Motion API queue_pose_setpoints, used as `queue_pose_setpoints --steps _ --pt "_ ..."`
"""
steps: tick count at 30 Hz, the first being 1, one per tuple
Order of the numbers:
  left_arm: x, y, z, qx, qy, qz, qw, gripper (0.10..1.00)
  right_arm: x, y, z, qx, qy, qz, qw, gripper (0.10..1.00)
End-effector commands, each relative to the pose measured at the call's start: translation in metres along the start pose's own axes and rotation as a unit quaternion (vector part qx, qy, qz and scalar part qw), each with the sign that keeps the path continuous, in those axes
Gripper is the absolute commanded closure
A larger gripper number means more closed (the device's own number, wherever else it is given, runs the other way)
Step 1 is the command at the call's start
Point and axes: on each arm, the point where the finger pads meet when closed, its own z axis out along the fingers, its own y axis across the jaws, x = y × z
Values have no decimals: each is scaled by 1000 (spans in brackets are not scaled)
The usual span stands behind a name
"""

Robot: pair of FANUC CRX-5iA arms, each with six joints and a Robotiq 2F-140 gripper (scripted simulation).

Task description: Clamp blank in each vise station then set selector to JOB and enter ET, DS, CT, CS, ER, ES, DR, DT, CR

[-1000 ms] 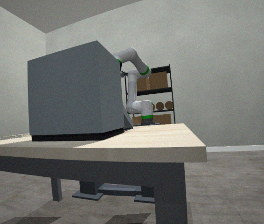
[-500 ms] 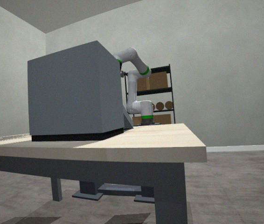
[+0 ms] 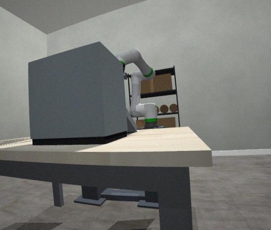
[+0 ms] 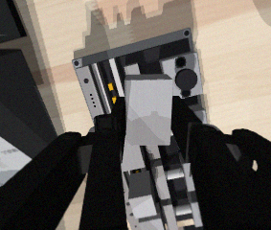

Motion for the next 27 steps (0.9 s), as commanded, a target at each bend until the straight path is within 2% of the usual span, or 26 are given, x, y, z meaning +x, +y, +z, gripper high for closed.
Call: queue_pose_setpoints --steps 1,13,27 --pt "0 1 -1 -1 0 0 1000 98 -1 -7 -1 0 0 -20 1000 999" --pt "0 1 -1 -1 0 0 1000 98 -7 -36 -1 0 0 -99 995 999" --pt "0 1 -1 -1 0 0 1000 98 -9 -43 0 0 0 -117 993 999"
